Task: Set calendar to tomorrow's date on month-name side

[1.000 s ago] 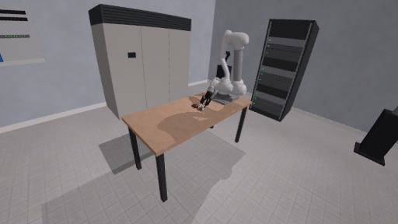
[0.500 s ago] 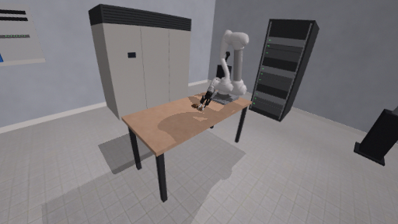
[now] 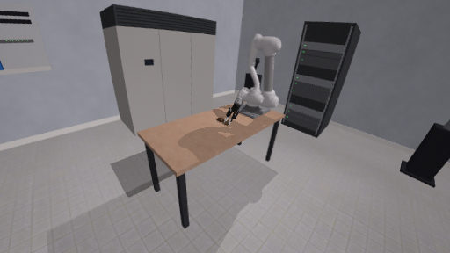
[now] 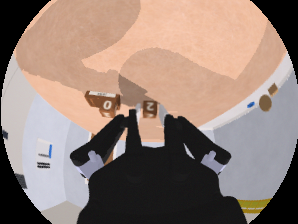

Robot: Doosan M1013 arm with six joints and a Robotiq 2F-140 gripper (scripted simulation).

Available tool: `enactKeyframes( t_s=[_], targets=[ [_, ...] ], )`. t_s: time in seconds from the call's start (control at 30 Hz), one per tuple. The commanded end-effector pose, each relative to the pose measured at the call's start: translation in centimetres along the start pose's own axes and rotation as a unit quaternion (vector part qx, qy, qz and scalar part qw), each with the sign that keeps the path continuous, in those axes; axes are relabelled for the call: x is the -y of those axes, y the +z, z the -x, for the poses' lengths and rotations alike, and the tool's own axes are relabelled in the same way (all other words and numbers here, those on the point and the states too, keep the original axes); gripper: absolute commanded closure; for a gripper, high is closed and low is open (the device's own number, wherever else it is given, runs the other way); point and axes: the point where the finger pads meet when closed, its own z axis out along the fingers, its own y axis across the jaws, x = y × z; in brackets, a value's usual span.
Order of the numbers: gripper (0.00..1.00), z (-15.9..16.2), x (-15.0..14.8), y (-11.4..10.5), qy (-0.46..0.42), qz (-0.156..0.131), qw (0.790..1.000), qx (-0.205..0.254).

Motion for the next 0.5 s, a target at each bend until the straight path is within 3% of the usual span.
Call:
enactKeyframes(
  t_s=[0.0, 0.03, 0.47],
  targets=[
    [0.71, 0.00, 0.00, 0.00, 0.000, 0.000, 1.000, 0.000],
    [0.83, 0.00, 0.00, 0.00, 0.000, 0.000, 1.000, 0.000],
    [0.83, 0.00, 0.00, 0.00, 0.000, 0.000, 1.000, 0.000]
  ],
)
